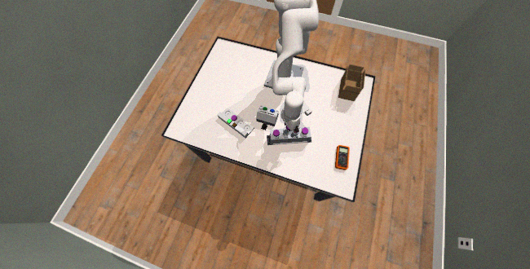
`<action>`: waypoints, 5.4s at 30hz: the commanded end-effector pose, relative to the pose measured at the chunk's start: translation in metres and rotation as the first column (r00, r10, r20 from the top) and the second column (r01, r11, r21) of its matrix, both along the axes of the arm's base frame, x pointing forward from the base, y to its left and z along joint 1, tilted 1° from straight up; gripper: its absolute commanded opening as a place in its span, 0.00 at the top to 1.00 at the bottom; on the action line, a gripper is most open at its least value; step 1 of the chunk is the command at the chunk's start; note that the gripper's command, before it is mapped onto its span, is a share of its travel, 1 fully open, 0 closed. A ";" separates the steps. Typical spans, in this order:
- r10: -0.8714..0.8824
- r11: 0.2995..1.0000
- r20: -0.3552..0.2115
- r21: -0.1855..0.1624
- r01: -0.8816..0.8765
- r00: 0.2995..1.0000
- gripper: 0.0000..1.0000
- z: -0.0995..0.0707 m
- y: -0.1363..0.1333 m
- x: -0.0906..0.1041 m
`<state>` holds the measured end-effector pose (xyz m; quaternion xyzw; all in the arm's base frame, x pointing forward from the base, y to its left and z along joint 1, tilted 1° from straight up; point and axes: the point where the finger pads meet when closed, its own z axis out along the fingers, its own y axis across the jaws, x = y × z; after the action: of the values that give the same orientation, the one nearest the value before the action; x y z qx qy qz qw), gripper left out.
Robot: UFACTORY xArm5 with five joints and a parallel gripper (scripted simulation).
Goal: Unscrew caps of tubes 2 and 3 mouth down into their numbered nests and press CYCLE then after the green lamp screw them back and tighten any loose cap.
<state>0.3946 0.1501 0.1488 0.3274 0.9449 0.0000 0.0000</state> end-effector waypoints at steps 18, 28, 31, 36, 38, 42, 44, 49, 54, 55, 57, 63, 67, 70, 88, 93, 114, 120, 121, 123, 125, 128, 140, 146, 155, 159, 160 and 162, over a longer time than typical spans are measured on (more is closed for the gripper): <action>-0.002 1.000 0.005 -0.007 0.002 1.000 1.00 -0.014 0.040 0.001; -0.002 1.000 0.005 -0.007 0.002 1.000 1.00 -0.024 0.039 0.001; -0.002 1.000 0.005 -0.007 0.002 1.000 1.00 -0.024 0.039 0.001; -0.002 1.000 0.005 -0.007 0.002 1.000 1.00 -0.024 0.039 0.001; -0.002 1.000 0.005 -0.007 0.002 1.000 1.00 -0.025 0.039 0.001; -0.002 1.000 0.005 -0.007 0.002 1.000 1.00 -0.026 0.039 0.001; -0.002 1.000 0.005 -0.007 0.002 1.000 1.00 -0.027 0.039 0.001; -0.002 1.000 0.005 -0.007 0.002 1.000 1.00 -0.029 0.039 0.001; -0.002 1.000 0.005 -0.007 0.002 1.000 1.00 -0.031 0.039 0.001; -0.002 1.000 0.005 -0.007 0.002 1.000 1.00 -0.031 0.039 0.001; -0.002 1.000 0.005 -0.007 0.002 1.000 1.00 -0.032 0.039 0.001; -0.002 1.000 0.005 -0.007 0.002 1.000 1.00 -0.034 0.039 0.001; -0.002 1.000 0.005 -0.007 0.002 1.000 1.00 -0.034 0.039 0.001; -0.002 1.000 0.005 -0.007 0.002 1.000 1.00 -0.034 0.039 0.001; -0.002 1.000 0.005 -0.007 0.002 1.000 0.54 -0.034 0.039 0.001; -0.002 1.000 0.005 -0.007 0.002 1.000 0.54 -0.034 0.039 0.001; -0.100 0.995 0.005 -0.007 0.100 0.995 0.54 -0.042 0.039 0.001; -0.100 0.995 0.005 -0.007 0.100 0.995 1.00 -0.042 0.039 0.001; -0.100 0.995 0.005 -0.007 0.100 0.995 1.00 -0.042 0.039 0.001; -0.100 0.995 0.005 -0.007 0.100 0.995 1.00 -0.042 0.039 0.001; -0.100 0.995 0.005 -0.007 0.100 0.995 1.00 -0.042 0.039 0.001; -0.100 0.995 0.005 -0.007 0.100 0.995 1.00 -0.042 0.039 0.001; -0.420 0.907 0.007 -0.004 0.420 0.907 1.00 -0.042 0.039 0.001; -0.537 0.843 0.008 -0.003 0.537 0.843 1.00 -0.042 0.039 0.001; -0.763 0.647 0.008 -0.001 0.763 0.647 1.00 -0.043 0.039 0.001; -0.775 0.633 0.008 -0.001 0.775 0.633 1.00 -0.043 0.039 0.001; -0.775 0.633 0.008 -0.001 0.775 0.633 1.00 -0.043 0.039 0.001; -0.775 0.633 0.008 -0.001 0.775 0.633 1.00 -0.043 0.039 0.001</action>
<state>0.3948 0.1888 0.1055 0.6889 0.7249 -0.0008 -0.0003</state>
